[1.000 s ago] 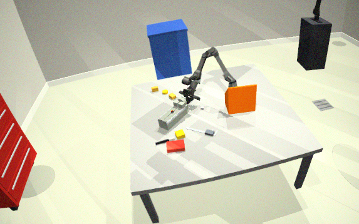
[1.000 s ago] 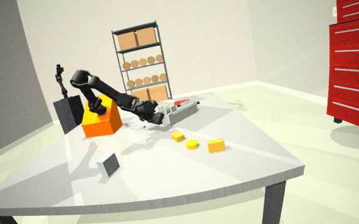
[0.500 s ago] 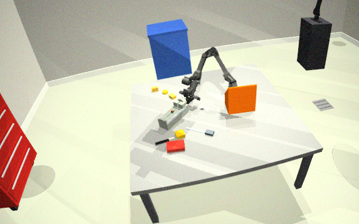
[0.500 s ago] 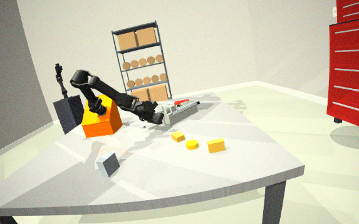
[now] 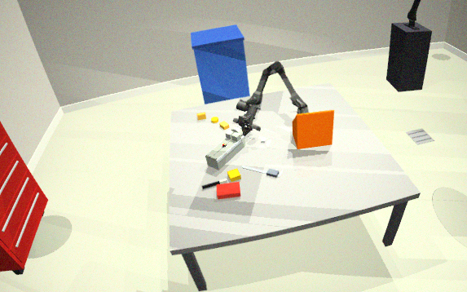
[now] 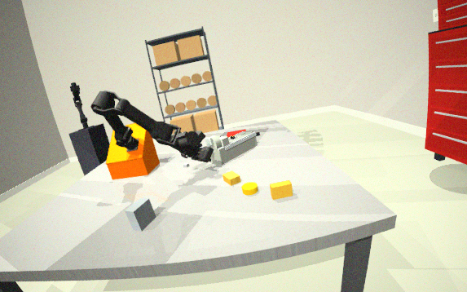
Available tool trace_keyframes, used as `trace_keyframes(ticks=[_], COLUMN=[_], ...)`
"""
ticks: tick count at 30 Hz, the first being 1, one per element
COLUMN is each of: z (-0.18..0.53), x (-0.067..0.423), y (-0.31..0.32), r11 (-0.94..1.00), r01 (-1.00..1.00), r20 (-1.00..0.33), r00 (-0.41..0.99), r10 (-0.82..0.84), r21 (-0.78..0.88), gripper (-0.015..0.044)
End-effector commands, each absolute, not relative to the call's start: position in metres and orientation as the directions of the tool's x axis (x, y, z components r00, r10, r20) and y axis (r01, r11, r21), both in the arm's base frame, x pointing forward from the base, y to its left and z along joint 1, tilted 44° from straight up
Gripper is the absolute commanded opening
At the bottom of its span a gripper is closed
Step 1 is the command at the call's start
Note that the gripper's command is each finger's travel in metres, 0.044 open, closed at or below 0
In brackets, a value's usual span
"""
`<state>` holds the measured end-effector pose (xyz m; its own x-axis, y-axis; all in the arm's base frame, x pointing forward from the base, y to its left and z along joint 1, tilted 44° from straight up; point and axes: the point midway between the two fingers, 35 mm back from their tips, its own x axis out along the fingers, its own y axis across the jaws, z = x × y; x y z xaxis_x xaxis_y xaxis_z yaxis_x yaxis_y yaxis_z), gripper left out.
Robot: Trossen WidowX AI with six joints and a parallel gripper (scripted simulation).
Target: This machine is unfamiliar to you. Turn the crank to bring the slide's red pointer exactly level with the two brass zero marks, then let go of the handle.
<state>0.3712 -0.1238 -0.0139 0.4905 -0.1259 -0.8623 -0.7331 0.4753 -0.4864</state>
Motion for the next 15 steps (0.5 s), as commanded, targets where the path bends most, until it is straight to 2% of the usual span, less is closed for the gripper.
trace_keyframes(ticks=[1,10,15], z=[-0.0188,-0.0139,-0.0139], x=[0.3643,0.3711,0.3711], y=[-0.1199,-0.1237,-0.1237], r11=[0.474,0.475,0.475], r01=[-0.747,-0.733,-0.733], r20=[-0.874,-0.862,-0.862], r00=[0.472,0.49,0.49], r10=[-0.117,-0.126,-0.126], r21=[-0.466,-0.486,-0.486], gripper=[0.0,0.0,0.0131])
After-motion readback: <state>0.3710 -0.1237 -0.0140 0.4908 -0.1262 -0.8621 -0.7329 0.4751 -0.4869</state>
